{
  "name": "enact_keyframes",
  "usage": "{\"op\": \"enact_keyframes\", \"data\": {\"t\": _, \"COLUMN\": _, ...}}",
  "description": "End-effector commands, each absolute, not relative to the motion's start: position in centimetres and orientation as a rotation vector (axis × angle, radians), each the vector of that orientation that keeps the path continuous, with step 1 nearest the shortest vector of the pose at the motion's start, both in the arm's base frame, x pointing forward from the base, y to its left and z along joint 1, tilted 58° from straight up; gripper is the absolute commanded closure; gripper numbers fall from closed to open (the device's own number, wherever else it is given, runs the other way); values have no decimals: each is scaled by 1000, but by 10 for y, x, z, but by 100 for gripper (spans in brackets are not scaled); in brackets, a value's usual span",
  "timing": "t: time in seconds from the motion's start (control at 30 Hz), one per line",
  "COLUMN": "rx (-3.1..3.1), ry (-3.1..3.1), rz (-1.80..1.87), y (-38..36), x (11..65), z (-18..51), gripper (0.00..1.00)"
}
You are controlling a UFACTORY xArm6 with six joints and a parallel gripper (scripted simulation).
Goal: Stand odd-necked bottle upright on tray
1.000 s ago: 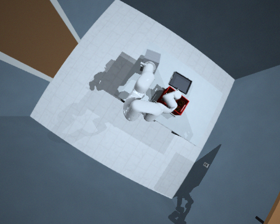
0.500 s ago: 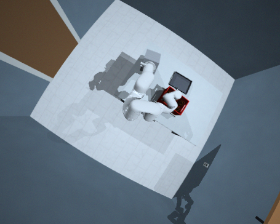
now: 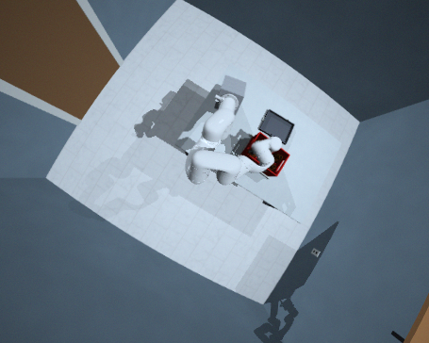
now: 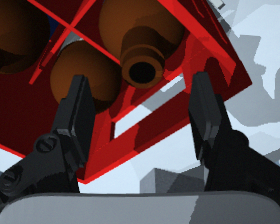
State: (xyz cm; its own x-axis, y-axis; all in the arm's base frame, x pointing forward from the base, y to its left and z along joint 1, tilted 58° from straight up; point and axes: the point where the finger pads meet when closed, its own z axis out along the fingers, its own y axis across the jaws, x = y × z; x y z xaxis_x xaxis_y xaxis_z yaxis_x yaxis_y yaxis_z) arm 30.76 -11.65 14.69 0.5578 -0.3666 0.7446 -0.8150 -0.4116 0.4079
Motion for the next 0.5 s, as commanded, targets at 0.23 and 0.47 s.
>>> {"op": "enact_keyframes", "data": {"t": 0.23, "rx": 2004, "ry": -950, "rz": 726, "y": -87, "x": 302, "z": 166, "gripper": 35}}
{"op": "enact_keyframes", "data": {"t": 0.47, "rx": 2004, "ry": -950, "rz": 726, "y": -79, "x": 301, "z": 171, "gripper": 35}}
